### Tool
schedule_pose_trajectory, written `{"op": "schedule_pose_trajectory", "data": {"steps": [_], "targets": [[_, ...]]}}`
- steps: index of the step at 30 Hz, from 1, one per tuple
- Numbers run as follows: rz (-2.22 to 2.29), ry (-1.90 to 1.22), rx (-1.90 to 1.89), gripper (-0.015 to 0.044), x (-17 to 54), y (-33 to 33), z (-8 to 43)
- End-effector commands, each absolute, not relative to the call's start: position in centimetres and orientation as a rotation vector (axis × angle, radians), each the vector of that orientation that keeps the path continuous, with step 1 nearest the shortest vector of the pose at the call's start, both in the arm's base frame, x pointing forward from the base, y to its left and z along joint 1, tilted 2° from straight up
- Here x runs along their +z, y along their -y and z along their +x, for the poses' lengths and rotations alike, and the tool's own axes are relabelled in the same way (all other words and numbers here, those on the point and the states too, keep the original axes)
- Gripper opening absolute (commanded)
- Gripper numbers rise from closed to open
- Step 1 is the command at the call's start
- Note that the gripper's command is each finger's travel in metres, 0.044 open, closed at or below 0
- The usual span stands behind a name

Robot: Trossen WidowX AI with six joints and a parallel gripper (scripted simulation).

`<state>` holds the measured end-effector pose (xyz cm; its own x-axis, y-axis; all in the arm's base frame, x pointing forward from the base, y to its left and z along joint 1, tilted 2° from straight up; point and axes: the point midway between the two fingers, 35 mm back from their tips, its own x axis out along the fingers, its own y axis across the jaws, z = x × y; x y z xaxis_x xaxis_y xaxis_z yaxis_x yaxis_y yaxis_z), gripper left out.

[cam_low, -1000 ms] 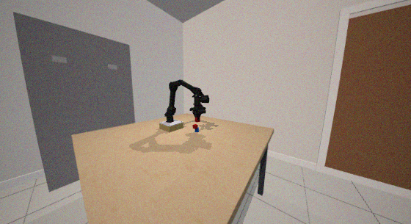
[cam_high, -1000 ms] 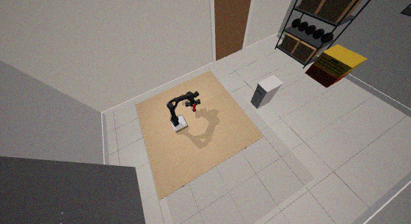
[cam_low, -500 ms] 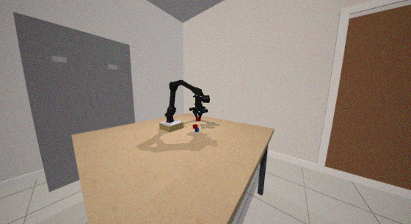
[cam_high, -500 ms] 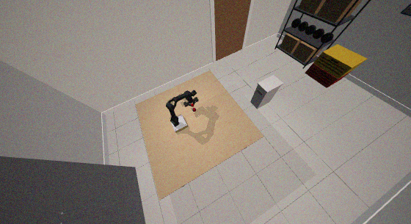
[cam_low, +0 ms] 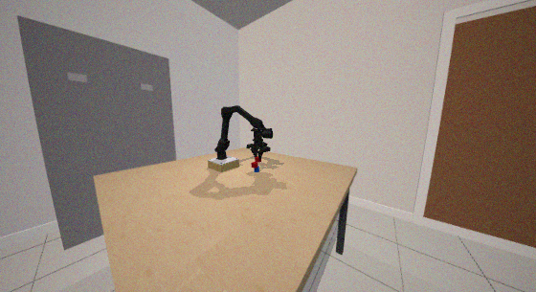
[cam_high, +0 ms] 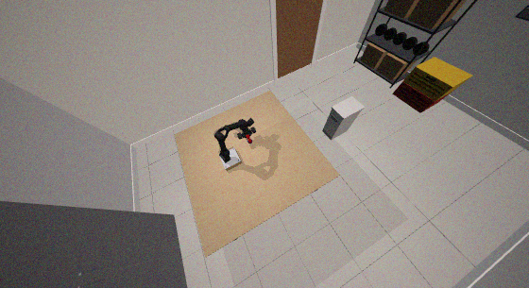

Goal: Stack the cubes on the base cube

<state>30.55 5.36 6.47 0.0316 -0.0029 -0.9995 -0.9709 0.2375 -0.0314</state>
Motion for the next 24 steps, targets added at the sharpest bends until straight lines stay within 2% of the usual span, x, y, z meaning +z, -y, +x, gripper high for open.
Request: {"op": "schedule_pose_trajectory", "data": {"steps": [1, 24], "targets": [[-1.035, -1.284, 1.004, 0.0105, 6.4, -5.4, 30.6], [-1.111, -1.285, 1.022, 0.0105, 3.5, -5.5, 30.9]]}}
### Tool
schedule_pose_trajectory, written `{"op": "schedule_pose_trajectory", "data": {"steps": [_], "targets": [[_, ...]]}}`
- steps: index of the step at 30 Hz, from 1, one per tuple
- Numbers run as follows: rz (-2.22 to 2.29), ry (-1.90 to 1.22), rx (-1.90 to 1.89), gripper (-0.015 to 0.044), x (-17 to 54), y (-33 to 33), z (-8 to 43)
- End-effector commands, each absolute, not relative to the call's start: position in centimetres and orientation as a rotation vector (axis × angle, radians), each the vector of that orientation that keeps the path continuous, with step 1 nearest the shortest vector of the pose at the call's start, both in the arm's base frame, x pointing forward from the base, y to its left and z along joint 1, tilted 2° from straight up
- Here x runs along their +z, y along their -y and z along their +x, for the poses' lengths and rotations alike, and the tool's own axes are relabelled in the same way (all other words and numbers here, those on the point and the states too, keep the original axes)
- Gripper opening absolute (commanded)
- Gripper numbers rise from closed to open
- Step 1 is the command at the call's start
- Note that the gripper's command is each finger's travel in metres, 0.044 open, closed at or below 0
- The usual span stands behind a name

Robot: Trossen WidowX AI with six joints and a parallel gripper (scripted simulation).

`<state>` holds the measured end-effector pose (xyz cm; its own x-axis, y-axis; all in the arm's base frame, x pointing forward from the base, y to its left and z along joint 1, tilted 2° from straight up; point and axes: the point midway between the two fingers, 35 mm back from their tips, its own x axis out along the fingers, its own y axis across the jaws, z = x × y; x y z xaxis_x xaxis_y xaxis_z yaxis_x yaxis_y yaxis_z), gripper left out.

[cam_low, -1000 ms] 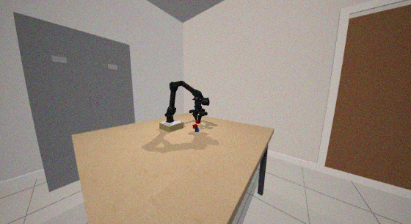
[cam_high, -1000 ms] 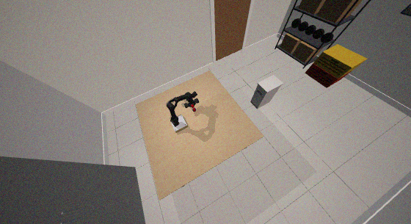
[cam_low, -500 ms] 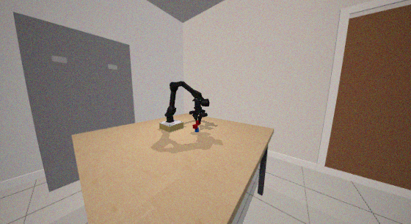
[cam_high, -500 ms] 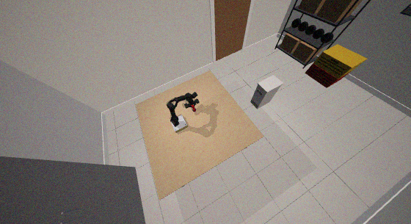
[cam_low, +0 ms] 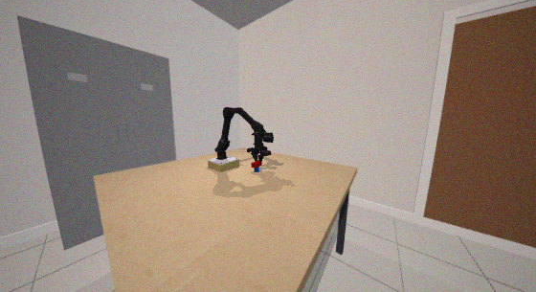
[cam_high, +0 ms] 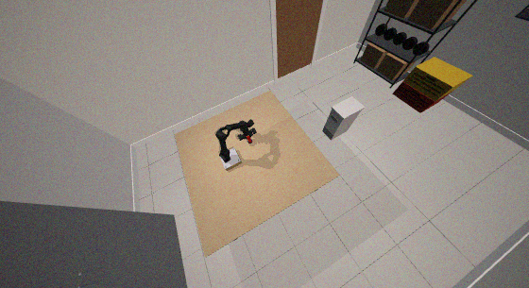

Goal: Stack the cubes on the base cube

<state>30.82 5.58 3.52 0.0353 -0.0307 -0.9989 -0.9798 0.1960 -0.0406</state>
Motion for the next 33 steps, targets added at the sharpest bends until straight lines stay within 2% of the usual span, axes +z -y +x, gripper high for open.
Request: {"op": "schedule_pose_trajectory", "data": {"steps": [1, 16, 20, 33], "targets": [[-1.111, -1.285, 1.022, 0.0105, 3.5, -5.5, 30.9], [-1.110, -1.286, 1.022, 0.0105, 3.3, -5.5, 30.9], [-1.110, -1.286, 1.022, 0.0205, 3.3, -5.5, 30.9], [-1.100, -1.288, 1.022, 0.0205, 4.7, -5.6, 30.8]]}}
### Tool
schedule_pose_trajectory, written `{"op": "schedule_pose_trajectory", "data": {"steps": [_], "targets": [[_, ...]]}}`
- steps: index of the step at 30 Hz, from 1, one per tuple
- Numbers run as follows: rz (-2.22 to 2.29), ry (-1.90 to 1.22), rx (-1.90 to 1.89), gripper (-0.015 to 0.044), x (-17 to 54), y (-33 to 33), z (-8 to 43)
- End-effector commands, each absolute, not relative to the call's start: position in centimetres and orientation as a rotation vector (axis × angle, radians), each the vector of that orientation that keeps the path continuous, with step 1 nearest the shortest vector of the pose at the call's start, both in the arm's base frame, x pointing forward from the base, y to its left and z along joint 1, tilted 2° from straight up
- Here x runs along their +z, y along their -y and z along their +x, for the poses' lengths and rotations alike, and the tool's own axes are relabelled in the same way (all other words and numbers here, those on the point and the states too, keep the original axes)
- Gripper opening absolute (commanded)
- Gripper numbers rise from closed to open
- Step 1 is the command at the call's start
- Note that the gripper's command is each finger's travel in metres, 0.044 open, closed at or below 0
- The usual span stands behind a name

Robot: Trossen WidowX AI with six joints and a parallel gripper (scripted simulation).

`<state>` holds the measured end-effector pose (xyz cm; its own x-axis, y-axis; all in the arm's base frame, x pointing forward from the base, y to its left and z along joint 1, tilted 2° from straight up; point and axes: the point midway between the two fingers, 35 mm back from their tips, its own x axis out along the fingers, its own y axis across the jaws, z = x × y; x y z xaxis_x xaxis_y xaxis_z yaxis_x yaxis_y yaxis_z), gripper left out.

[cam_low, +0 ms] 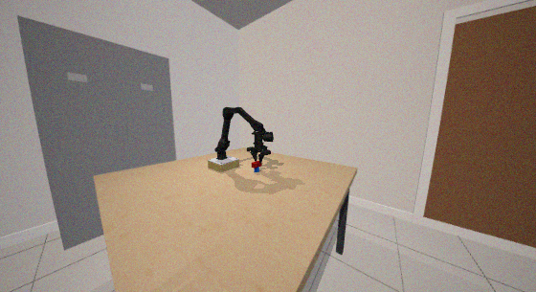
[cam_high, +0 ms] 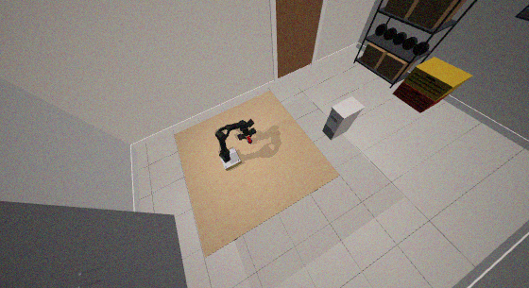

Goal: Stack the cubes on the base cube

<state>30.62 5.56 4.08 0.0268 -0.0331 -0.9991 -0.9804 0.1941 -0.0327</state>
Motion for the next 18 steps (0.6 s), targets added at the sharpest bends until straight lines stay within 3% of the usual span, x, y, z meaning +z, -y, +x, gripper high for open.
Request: {"op": "schedule_pose_trajectory", "data": {"steps": [1, 18], "targets": [[-1.100, -1.288, 1.022, 0.0205, 4.9, -5.6, 30.8], [-1.100, -1.288, 1.022, 0.0205, 7.2, -5.7, 30.7]]}}
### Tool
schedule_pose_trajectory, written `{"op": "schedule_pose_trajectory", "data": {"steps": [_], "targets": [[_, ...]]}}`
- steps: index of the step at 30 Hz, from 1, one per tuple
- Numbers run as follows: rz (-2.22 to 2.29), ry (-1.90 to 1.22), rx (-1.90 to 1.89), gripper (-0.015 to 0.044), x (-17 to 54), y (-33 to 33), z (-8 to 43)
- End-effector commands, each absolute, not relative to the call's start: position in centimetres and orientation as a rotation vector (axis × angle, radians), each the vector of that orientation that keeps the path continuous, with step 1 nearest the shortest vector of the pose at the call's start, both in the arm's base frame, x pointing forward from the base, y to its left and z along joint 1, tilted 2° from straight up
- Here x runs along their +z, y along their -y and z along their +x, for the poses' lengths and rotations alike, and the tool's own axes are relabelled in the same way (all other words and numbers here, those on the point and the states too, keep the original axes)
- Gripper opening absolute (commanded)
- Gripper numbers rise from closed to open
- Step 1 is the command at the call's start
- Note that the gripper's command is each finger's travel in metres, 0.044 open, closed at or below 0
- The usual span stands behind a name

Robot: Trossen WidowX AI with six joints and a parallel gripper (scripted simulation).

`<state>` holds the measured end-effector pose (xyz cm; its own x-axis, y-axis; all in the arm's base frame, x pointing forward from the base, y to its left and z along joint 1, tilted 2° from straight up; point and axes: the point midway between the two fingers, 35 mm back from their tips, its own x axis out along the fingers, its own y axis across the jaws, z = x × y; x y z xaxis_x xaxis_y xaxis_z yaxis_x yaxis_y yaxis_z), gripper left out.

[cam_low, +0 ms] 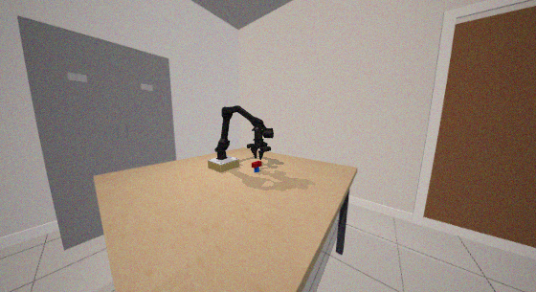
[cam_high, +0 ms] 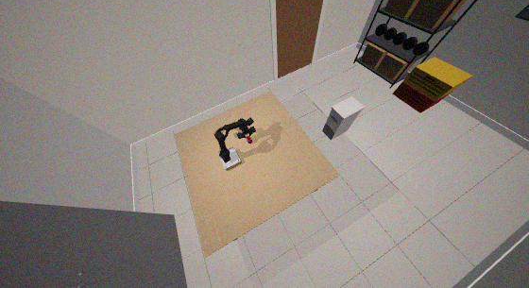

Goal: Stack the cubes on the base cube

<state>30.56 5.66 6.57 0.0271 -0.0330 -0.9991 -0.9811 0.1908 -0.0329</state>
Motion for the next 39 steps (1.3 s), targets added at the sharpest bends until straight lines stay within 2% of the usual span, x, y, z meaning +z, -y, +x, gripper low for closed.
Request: {"op": "schedule_pose_trajectory", "data": {"steps": [1, 21, 28, 29, 34, 39], "targets": [[-1.100, -1.288, 1.022, 0.0205, 7.4, -5.7, 30.7], [-1.100, -1.288, 1.022, 0.0205, 9.7, -5.8, 30.6], [-1.104, -1.289, 1.029, 0.0389, 10.4, -5.8, 30.5], [-1.104, -1.289, 1.029, 0.0400, 10.5, -5.8, 30.5], [-1.103, -1.291, 1.032, 0.0400, 10.4, -6.1, 30.4], [-1.098, -1.282, 1.043, 0.0400, 10.2, -12.7, 28.8]]}}
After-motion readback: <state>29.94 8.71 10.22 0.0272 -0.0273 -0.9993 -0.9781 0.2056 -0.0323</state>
